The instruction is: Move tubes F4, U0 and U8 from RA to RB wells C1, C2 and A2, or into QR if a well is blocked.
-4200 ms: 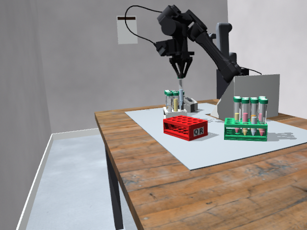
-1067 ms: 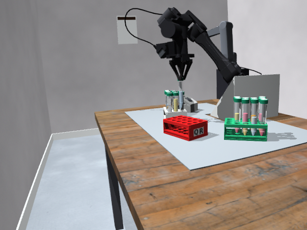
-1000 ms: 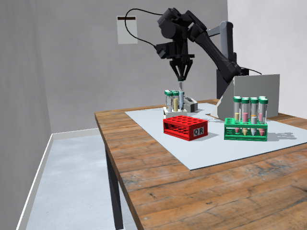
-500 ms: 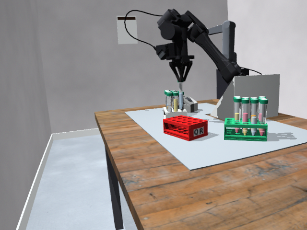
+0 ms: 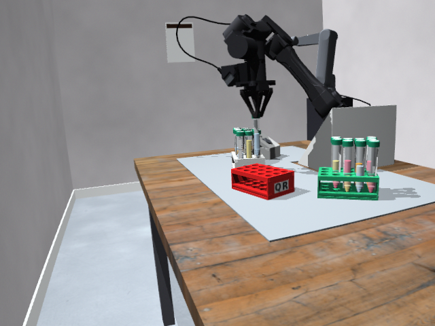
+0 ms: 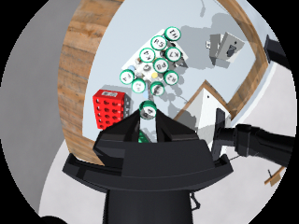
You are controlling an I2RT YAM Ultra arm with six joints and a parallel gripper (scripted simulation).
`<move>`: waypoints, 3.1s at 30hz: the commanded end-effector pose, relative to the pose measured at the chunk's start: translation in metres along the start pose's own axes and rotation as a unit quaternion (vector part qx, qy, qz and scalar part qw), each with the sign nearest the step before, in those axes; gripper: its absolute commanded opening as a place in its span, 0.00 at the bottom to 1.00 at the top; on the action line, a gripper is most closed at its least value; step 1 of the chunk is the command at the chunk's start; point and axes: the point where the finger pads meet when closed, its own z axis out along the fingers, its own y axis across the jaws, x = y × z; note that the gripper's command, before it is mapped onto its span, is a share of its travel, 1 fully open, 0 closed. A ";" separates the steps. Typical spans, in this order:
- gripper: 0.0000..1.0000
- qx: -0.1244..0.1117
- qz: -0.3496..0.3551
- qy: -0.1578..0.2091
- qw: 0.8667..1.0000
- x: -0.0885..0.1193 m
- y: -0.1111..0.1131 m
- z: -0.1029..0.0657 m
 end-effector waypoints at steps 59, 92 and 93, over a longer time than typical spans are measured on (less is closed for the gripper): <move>0.00 -0.014 -0.006 -0.013 1.000 0.006 0.004 0.021; 0.00 -0.008 -0.007 -0.012 1.000 0.007 0.004 0.040; 0.00 -0.010 -0.009 -0.013 1.000 0.009 0.004 0.039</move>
